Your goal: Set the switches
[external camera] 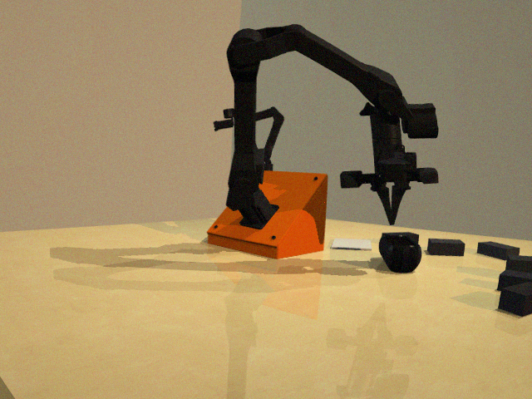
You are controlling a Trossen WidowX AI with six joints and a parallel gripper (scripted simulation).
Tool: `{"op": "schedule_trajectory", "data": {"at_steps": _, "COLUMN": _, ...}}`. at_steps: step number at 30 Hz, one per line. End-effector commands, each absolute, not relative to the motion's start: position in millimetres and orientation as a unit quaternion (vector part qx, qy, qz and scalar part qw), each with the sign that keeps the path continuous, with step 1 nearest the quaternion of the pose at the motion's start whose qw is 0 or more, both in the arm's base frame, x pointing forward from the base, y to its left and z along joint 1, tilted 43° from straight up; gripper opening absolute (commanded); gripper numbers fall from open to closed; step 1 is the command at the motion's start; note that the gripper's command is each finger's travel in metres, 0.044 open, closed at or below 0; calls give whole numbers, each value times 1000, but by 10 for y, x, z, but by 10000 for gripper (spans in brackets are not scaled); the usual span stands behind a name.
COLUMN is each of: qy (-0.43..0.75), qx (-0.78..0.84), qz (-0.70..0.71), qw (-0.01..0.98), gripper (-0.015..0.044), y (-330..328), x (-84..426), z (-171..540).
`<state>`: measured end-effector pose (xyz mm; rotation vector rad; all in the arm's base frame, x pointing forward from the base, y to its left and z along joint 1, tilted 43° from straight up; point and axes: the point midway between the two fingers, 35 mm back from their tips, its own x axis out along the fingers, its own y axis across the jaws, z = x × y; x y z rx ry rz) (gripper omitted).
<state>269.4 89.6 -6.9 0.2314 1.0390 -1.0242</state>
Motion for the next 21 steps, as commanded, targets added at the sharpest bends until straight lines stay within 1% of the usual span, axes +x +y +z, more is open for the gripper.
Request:
{"op": "schedule_trajectory", "data": {"at_steps": 1, "qy": 471, "qx": 85, "qz": -495, "qw": 725, "gripper": 0, "y": 1113, "x": 2634, "z": -188}}
{"op": "schedule_trajectory", "data": {"at_steps": 7, "qy": 466, "qx": 75, "qz": -508, "qw": 720, "gripper": 0, "y": 1198, "x": 2603, "z": -239}}
{"op": "schedule_trajectory", "data": {"at_steps": 21, "qy": 466, "qx": 75, "qz": -508, "qw": 720, "gripper": 0, "y": 1058, "x": 2620, "z": -400}}
